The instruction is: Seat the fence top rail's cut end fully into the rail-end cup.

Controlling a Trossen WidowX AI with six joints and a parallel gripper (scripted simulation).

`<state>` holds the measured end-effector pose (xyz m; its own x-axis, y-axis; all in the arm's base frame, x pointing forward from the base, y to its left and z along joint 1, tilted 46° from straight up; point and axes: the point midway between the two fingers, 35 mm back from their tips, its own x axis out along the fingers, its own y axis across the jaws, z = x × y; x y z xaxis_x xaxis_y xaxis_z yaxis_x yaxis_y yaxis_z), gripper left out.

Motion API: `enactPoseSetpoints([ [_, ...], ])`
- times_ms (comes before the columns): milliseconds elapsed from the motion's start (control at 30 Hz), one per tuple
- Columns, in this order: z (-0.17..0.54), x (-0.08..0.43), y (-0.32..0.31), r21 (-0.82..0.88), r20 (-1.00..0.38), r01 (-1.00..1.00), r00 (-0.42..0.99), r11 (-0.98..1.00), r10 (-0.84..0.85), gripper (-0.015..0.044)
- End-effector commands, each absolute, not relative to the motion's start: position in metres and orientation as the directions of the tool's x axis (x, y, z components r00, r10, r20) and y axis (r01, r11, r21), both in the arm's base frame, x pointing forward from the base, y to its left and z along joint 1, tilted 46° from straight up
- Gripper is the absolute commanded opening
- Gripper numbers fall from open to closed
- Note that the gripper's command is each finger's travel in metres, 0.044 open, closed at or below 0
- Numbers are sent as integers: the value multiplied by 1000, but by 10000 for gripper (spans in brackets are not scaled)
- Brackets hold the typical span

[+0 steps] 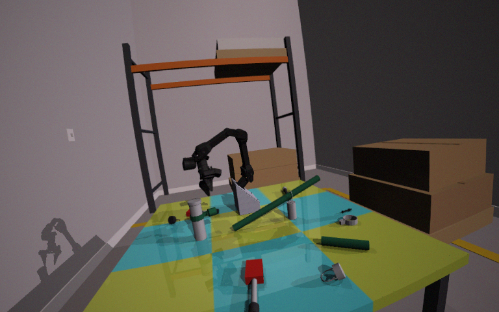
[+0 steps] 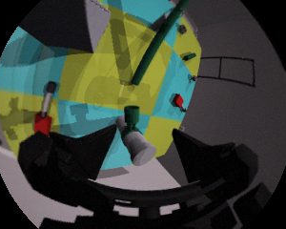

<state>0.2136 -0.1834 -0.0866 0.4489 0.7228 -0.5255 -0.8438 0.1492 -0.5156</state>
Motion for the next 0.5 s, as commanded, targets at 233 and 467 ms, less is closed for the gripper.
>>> enactPoseSetpoints([
  [233,-130,211,-139,-520,-521,-842,447,146,727,440],
  [467,-134,215,-134,-519,-522,-842,447,145,726,440],
])
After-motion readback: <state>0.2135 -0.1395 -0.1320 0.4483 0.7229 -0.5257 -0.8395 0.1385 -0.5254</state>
